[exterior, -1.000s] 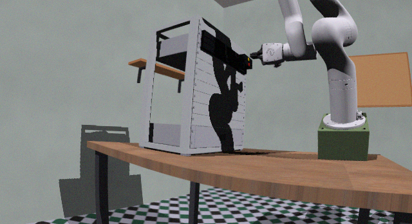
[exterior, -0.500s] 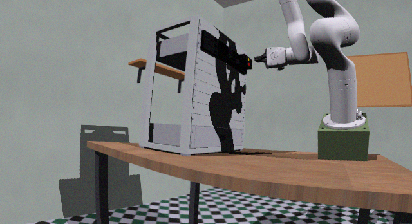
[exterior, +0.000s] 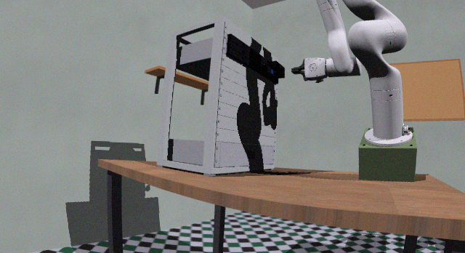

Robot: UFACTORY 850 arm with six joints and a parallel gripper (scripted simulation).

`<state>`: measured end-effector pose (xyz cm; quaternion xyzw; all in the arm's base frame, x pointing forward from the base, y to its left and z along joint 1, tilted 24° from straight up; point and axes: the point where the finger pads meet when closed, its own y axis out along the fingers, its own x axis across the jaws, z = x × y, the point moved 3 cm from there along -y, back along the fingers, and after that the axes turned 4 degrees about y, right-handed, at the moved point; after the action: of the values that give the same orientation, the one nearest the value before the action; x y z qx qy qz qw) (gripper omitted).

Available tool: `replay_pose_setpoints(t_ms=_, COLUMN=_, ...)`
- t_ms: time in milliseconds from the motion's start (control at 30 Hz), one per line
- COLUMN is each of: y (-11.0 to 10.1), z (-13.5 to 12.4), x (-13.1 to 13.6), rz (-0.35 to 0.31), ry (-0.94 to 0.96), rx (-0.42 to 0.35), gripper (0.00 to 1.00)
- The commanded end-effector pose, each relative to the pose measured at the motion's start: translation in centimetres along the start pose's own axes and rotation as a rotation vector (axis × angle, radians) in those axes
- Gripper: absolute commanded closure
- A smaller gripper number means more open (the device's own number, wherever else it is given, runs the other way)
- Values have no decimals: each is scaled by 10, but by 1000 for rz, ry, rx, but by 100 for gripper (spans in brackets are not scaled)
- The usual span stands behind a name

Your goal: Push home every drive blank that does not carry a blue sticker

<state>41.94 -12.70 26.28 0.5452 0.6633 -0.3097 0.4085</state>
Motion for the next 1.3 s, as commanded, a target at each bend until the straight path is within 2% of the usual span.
replay_pose_setpoints(t_ms=0, y=1, z=2, x=-1, rz=1, ry=-1, rx=-1, gripper=100)
replay_pose_setpoints(t_ms=200, y=12, z=2, x=-1, rz=1, ry=-1, rx=-1, gripper=100)
replay_pose_setpoints(t_ms=400, y=45, z=2, x=-1, rz=1, ry=-1, rx=-1, gripper=100)
replay_pose_setpoints(t_ms=500, y=53, z=2, x=-1, rz=1, ry=-1, rx=-1, gripper=100)
replay_pose_setpoints(t_ms=1267, y=56, z=2, x=-1, rz=1, ry=-1, rx=-1, gripper=100)
